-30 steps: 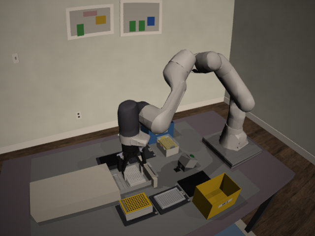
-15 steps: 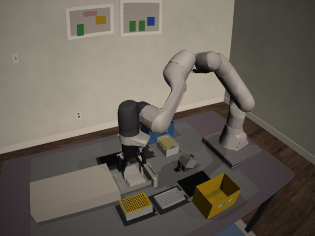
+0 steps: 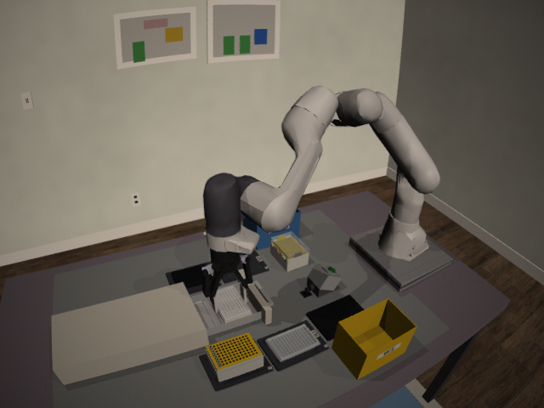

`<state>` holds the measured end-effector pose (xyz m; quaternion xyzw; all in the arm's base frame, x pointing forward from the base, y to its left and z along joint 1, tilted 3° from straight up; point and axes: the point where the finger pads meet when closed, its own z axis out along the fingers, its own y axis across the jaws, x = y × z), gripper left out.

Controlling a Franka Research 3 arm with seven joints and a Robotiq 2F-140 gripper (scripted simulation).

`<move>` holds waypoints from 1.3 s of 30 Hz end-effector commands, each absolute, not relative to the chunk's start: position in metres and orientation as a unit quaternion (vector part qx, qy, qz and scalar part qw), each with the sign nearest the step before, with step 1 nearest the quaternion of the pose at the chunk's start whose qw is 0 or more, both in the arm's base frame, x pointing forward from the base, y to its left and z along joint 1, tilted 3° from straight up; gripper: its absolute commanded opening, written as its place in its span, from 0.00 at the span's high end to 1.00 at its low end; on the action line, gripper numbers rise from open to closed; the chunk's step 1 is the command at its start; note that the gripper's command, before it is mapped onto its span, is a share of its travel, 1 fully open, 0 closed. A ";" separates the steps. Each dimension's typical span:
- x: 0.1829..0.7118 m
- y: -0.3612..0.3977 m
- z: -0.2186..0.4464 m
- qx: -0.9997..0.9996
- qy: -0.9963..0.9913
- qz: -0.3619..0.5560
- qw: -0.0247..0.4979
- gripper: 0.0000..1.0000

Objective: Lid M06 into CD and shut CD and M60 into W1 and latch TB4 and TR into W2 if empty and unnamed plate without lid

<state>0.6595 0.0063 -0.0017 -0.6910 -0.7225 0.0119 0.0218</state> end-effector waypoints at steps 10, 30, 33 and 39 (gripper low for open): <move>0.659 0.006 -0.002 -0.693 -0.720 0.012 0.021 1.00; 0.659 0.005 -0.005 -0.693 -0.720 0.012 0.021 1.00; 0.659 0.006 -0.006 -0.693 -0.720 0.012 0.021 1.00; 0.659 0.006 -0.007 -0.693 -0.720 0.012 0.021 1.00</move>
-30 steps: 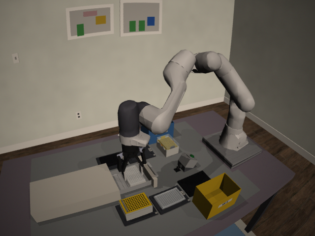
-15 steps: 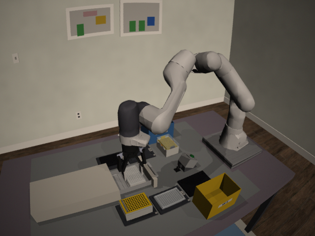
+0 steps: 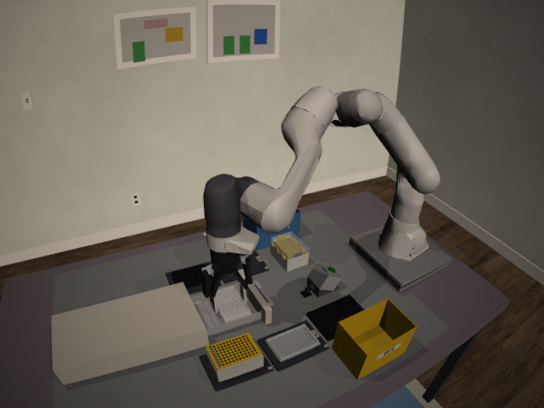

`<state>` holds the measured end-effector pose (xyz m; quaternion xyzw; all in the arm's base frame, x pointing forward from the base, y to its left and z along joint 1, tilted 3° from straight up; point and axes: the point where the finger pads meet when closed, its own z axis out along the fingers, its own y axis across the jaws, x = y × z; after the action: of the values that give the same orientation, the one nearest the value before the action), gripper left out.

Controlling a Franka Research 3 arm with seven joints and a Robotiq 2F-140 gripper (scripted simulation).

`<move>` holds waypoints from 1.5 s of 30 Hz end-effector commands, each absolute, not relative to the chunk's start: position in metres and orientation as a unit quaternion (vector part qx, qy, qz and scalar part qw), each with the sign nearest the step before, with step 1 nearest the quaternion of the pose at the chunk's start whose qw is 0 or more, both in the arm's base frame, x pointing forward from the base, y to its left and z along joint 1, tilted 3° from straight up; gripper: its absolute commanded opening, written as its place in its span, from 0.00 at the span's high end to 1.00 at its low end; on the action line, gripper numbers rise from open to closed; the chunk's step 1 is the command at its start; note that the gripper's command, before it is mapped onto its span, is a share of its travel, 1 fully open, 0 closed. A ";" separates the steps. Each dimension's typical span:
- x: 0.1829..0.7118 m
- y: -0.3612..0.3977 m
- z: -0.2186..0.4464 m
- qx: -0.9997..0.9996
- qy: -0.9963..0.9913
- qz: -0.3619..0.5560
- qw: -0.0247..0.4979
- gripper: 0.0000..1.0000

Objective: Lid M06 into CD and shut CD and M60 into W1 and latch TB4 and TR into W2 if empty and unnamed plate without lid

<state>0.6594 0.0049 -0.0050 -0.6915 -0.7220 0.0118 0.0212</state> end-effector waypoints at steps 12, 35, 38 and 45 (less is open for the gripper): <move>0.659 0.006 -0.011 -0.693 -0.720 0.012 0.021 1.00; 0.658 0.006 -0.017 -0.693 -0.720 0.012 0.021 1.00; 0.658 0.006 -0.017 -0.693 -0.720 0.012 0.021 1.00; 0.658 0.006 -0.017 -0.693 -0.720 0.012 0.021 1.00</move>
<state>0.6588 0.0058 -0.0153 -0.6913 -0.7222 0.0117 0.0208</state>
